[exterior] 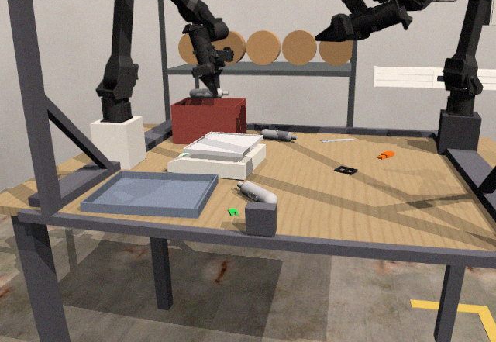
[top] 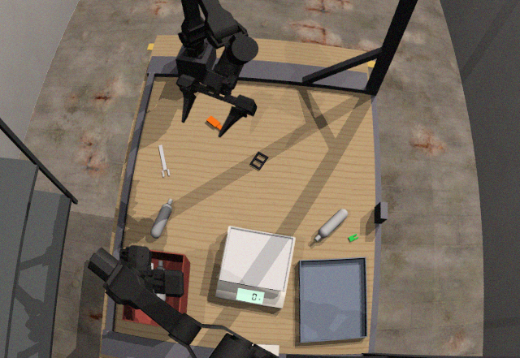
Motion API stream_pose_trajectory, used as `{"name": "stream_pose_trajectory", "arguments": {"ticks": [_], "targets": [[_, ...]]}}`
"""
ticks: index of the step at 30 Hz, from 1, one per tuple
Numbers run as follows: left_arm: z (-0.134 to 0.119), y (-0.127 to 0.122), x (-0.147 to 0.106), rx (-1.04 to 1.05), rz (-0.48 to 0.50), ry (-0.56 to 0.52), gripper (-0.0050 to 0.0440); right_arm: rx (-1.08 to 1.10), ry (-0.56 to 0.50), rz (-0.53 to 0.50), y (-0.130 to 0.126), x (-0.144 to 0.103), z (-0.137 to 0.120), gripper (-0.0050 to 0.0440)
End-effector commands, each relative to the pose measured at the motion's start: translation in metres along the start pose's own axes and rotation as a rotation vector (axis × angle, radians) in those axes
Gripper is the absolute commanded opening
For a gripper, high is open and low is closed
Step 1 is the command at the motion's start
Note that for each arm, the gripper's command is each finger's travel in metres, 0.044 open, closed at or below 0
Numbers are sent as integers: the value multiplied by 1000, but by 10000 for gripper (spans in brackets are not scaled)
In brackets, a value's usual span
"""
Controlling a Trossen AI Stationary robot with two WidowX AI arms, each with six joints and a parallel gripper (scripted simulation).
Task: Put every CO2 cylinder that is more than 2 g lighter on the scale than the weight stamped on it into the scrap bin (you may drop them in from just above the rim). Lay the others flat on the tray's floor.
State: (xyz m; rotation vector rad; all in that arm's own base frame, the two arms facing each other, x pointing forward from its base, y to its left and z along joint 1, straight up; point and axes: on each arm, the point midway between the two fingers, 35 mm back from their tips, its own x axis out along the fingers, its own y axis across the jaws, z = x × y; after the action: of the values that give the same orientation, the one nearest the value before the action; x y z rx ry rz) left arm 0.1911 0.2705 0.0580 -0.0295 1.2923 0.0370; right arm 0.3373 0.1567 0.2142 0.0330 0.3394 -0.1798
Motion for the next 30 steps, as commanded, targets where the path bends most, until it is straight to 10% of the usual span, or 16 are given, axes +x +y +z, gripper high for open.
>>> {"name": "stream_pose_trajectory", "arguments": {"ticks": [1,7,13,22,30], "targets": [[4,3,-6,8,18,-12,48,15,-12,6,1,-2,6,440],[4,3,-6,8,18,-12,192,15,-12,6,1,-2,6,440],[7,5,-13,17,34,-22,220,15,-12,6,1,-2,6,440],[5,4,-69,15,36,-25,436,15,-12,6,1,-2,6,440],[7,-16,-58,22,15,-14,440,-21,15,39,5,3,5,440]]}}
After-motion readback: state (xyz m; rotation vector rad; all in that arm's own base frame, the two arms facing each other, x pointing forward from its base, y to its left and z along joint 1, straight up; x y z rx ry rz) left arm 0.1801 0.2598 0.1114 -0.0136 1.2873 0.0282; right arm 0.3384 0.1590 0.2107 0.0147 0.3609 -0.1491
